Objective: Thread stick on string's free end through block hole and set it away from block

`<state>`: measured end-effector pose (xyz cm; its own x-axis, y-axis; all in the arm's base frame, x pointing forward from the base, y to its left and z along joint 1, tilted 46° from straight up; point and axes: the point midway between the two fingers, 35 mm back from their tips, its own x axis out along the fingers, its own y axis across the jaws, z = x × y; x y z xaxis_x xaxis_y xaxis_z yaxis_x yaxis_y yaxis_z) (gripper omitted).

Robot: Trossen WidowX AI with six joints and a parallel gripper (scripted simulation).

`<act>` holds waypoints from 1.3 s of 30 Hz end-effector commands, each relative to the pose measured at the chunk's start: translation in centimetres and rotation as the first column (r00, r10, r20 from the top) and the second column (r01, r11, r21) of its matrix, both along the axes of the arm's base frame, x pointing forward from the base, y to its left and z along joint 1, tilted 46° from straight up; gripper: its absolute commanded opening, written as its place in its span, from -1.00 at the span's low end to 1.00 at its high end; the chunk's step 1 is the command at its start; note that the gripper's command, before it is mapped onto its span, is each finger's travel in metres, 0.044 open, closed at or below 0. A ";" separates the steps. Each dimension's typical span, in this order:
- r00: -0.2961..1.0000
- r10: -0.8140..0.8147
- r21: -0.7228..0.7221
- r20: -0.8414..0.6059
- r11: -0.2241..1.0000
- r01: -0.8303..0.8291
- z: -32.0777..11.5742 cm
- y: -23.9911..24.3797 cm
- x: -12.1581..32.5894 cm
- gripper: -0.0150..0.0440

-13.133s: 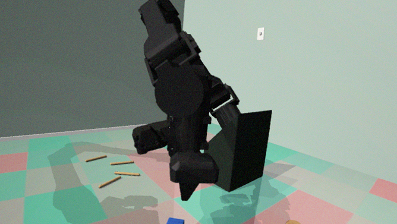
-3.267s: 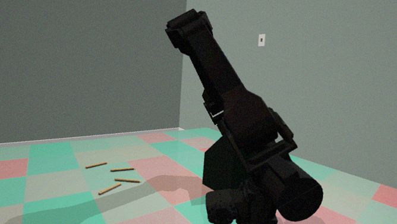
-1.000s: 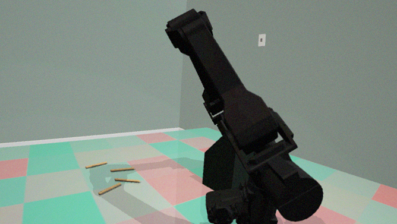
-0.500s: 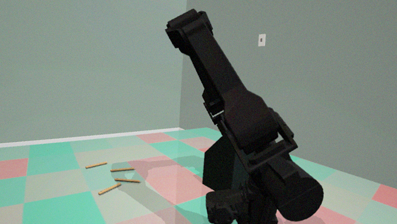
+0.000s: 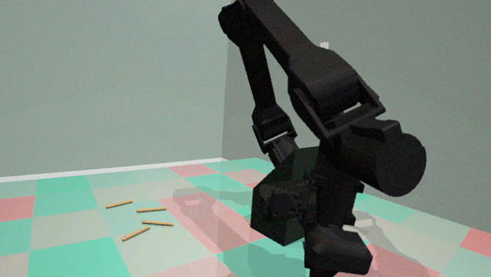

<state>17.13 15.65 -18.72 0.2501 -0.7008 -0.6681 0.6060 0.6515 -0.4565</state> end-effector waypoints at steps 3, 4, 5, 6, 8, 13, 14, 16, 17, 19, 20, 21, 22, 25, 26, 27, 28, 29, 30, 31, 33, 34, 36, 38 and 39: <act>1.000 0.001 -0.001 0.000 1.000 -0.001 -0.1 -0.1 0.0 0.75; 1.000 0.001 -0.001 -0.001 1.000 -0.001 0.1 0.1 0.0 0.84; 1.000 0.000 0.000 -0.001 1.000 0.000 0.5 0.6 -0.1 0.93; 1.000 -0.001 0.000 -0.001 1.000 0.001 1.2 1.2 -0.3 1.00; 1.000 -0.002 -0.001 -0.001 1.000 0.002 1.9 1.8 -0.4 1.00; 1.000 0.004 -0.004 -0.002 1.000 -0.004 1.7 1.7 -0.4 1.00; 1.000 0.010 -0.007 -0.002 1.000 -0.010 1.6 1.5 -0.4 1.00; 1.000 0.010 -0.003 0.000 1.000 -0.010 1.7 1.6 -0.4 1.00; 1.000 0.010 -0.003 0.000 1.000 -0.010 1.7 1.6 -0.4 1.00; 1.000 0.010 -0.003 0.000 1.000 -0.010 1.7 1.6 -0.4 1.00; 1.000 0.010 -0.003 0.000 1.000 -0.010 1.7 1.6 -0.4 1.00; 1.000 0.010 -0.003 0.000 1.000 -0.010 1.7 1.6 -0.4 1.00; 1.000 0.010 -0.003 0.000 1.000 -0.010 1.7 1.6 -0.4 1.00; 1.000 0.010 -0.003 0.000 1.000 -0.010 1.7 1.6 -0.4 1.00; 1.000 0.010 -0.003 0.000 1.000 -0.010 1.7 1.6 -0.4 1.00; 1.000 0.010 -0.003 0.000 1.000 -0.010 1.7 1.6 -0.4 1.00; 1.000 0.010 -0.003 0.000 1.000 -0.010 1.7 1.6 -0.4 1.00; 1.000 0.010 -0.003 0.000 1.000 -0.010 1.7 1.6 -0.4 1.00; 1.000 0.010 -0.003 0.000 1.000 -0.010 1.7 1.6 -0.4 1.00; 1.000 0.010 -0.003 0.000 1.000 -0.010 1.7 1.6 -0.4 1.00; 1.000 0.010 -0.003 0.000 1.000 -0.010 1.7 1.6 -0.4 1.00; 1.000 0.010 -0.003 0.000 1.000 -0.010 1.7 1.6 -0.4 1.00; 1.000 0.010 -0.003 0.000 1.000 -0.010 1.7 1.6 -0.4 1.00; 1.000 0.010 -0.003 0.000 1.000 -0.010 1.7 1.6 -0.4 1.00; 1.000 0.010 -0.003 0.000 1.000 -0.010 1.7 1.6 -0.4 1.00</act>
<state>16.74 17.31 -17.04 0.2573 -0.7003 -0.6659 0.5994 0.6562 -0.4584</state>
